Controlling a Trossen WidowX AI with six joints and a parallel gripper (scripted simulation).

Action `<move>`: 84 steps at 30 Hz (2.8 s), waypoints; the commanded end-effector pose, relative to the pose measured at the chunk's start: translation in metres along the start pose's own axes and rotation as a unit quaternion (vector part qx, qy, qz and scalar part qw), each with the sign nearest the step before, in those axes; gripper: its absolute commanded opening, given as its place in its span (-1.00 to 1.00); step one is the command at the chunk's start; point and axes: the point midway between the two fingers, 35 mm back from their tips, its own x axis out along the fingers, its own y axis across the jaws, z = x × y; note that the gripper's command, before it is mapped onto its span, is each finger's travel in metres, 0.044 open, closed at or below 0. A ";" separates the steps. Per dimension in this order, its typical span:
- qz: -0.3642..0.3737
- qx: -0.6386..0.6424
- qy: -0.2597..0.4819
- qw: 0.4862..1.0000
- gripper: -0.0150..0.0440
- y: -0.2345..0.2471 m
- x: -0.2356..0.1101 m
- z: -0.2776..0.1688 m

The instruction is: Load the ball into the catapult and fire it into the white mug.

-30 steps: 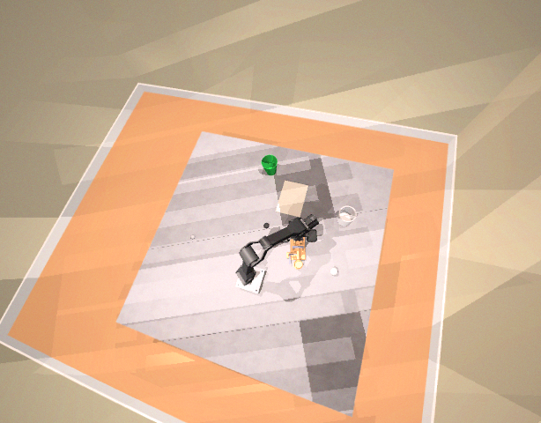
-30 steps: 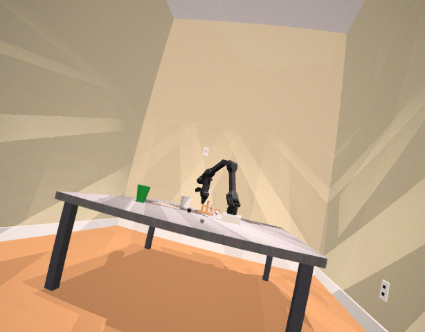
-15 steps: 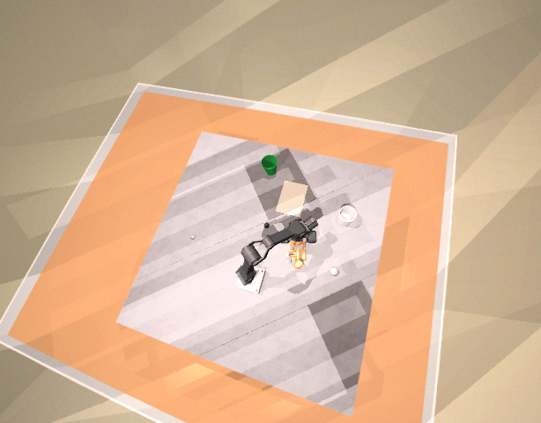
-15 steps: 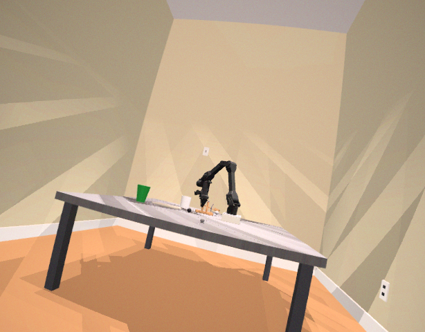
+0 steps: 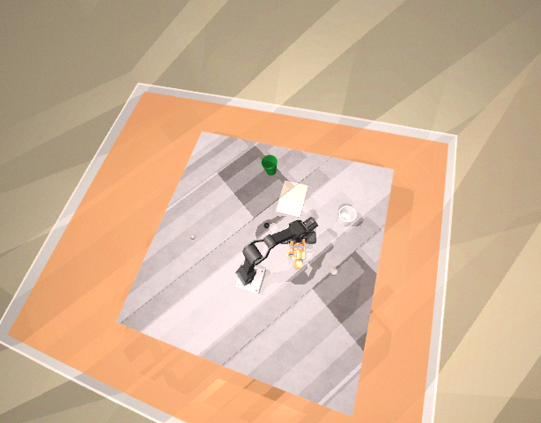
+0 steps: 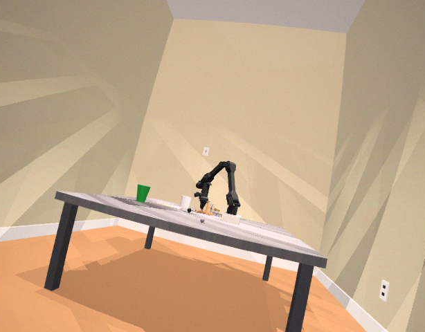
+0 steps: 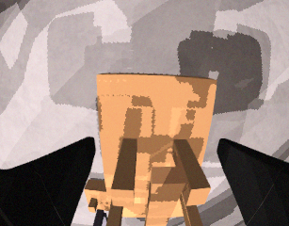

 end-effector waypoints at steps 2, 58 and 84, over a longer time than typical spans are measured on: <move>0.000 0.000 0.000 1.000 0.47 0.000 0.000 0.000; -0.002 0.489 0.002 0.872 -0.49 -0.025 -0.048 -0.012; -0.002 0.489 0.002 0.872 -0.49 -0.026 -0.016 -0.012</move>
